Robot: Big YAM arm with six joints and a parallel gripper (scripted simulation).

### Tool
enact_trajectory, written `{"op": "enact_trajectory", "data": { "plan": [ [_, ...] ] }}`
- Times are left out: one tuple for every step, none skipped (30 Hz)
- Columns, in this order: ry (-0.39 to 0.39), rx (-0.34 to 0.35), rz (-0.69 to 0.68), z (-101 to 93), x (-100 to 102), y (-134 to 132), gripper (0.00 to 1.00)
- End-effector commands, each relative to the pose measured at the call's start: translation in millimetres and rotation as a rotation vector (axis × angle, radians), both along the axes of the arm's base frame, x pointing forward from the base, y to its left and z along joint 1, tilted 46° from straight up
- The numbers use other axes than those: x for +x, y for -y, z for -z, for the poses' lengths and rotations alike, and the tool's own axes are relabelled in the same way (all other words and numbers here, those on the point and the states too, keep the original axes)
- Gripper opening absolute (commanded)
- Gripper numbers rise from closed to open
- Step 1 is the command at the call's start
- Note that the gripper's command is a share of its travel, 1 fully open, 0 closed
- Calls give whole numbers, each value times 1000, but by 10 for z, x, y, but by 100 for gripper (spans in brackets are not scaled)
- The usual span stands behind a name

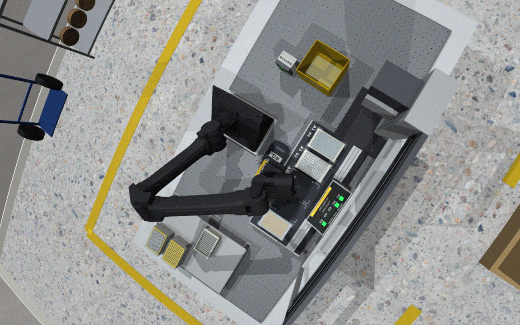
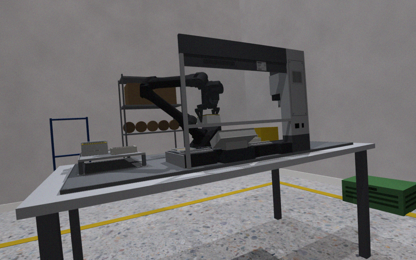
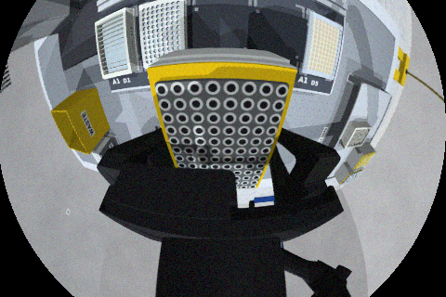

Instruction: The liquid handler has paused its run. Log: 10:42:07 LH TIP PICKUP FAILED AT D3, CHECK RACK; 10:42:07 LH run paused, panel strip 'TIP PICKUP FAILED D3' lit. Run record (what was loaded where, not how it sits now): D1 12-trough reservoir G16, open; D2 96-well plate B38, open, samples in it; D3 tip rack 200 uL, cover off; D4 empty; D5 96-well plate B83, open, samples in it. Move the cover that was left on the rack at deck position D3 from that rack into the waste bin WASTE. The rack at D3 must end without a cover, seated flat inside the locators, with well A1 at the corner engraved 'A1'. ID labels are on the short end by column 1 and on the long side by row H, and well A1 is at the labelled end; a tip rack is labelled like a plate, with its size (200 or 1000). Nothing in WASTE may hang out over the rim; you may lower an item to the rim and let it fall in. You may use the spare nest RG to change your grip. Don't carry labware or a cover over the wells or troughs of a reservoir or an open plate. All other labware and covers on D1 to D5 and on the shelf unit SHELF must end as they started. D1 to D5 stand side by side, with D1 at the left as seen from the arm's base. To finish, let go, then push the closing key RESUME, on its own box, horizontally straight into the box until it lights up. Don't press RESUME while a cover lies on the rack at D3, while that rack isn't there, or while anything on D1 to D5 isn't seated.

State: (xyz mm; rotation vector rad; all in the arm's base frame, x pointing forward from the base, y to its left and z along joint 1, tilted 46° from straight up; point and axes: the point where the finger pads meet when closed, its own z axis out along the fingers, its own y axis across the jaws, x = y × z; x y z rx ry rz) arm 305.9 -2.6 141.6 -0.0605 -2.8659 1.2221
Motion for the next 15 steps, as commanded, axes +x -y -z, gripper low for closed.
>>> {"op": "enact_trajectory", "data": {
  "plan": [
    [30,5,-5,-75,-86,-96,0],
    [30,5,-5,-75,-86,-96,0],
    [29,5,-5,-74,-136,-97,0],
    [29,5,-5,-73,-185,-97,0],
    [29,4,-5,-71,-235,-98,0],
    [29,4,-5,-70,-285,-98,0],
    [29,4,-4,-69,-335,-99,0],
    [28,4,-4,-68,-385,-100,0],
    [28,4,-4,-67,-434,-100,0],
    [28,4,-4,-66,-484,-101,0],
    [28,4,-4,-66,-534,-102,0],
    [28,4,-3,-65,-584,-103,0],
    [27,4,-3,-64,-634,-104,0],
    [27,4,-3,-63,-680,-105,0],
    [27,4,-3,-63,-679,-104,0]
  ]
}}
